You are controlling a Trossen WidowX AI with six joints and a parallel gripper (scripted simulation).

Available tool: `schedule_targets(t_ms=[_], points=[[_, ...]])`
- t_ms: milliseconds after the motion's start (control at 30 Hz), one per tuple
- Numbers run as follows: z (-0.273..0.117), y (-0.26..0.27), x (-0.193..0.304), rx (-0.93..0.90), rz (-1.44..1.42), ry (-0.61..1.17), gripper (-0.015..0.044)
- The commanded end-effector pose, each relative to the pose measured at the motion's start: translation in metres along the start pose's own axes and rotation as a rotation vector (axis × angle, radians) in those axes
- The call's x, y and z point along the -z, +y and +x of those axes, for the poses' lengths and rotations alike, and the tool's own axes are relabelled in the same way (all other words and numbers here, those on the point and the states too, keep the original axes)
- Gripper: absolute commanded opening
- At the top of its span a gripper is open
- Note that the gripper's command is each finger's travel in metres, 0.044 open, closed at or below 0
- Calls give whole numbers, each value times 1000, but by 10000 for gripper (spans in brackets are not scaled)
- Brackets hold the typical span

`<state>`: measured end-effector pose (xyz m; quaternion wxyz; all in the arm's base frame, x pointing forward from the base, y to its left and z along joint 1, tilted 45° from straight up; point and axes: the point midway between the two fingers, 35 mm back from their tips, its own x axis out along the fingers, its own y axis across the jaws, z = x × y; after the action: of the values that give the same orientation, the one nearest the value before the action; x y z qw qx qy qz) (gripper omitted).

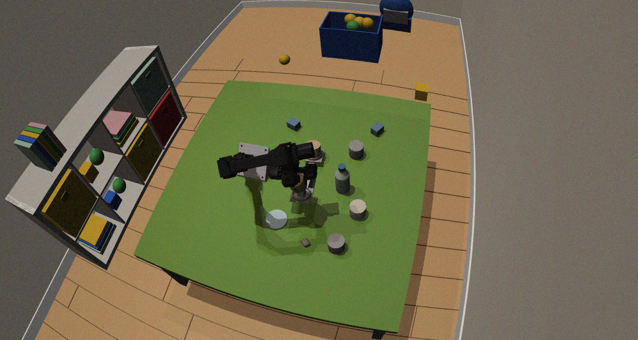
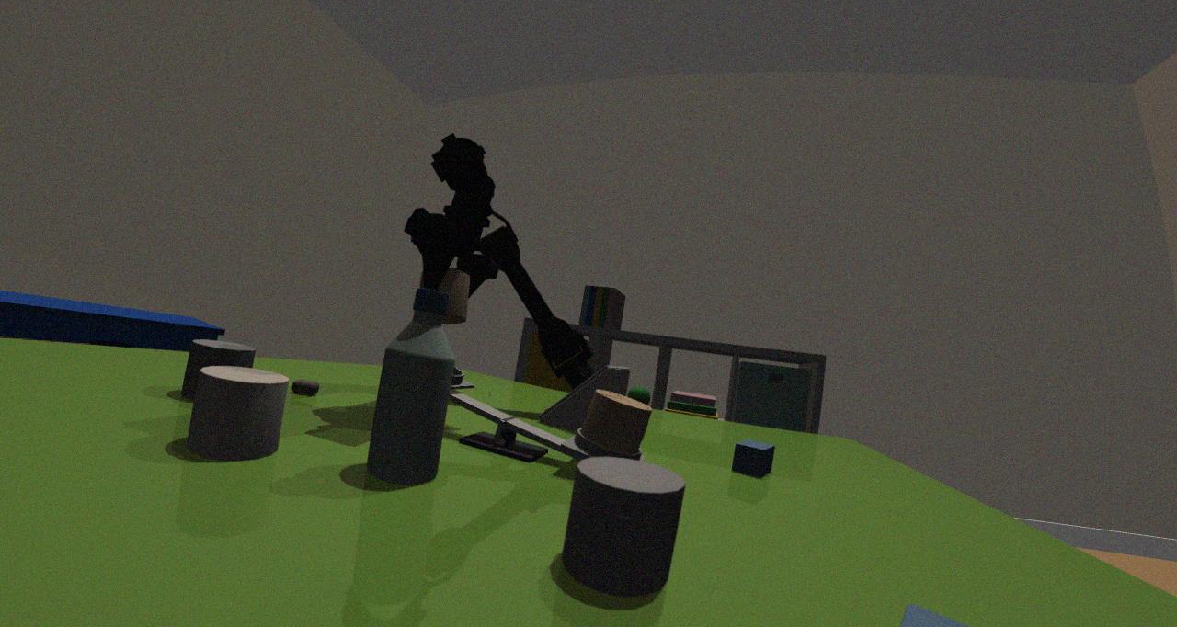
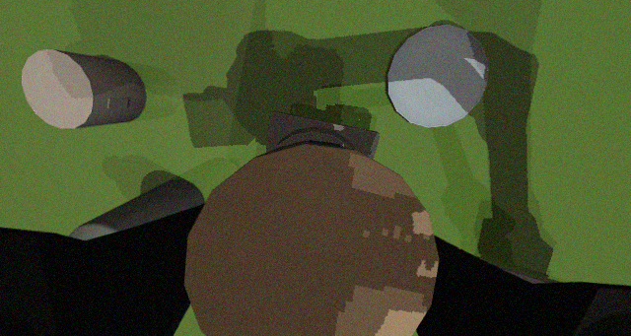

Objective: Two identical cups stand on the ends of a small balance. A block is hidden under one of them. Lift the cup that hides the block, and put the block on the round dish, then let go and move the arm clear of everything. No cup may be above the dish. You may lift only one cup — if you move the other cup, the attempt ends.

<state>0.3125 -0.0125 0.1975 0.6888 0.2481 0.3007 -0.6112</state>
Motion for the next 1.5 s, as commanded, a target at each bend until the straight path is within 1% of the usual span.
schedule_targets(t_ms=[0, 367, 467, 967, 1467], points=[[0, 0, 0, -1, -1, 0, 0], [0, 0, 0, -1, -1, 0, 0], [4, -6, -8, 4, 2, 5, 0], [38, -78, -77, 39, 31, 37, 0], [60, -161, -110, 70, 54, 21, 0]])
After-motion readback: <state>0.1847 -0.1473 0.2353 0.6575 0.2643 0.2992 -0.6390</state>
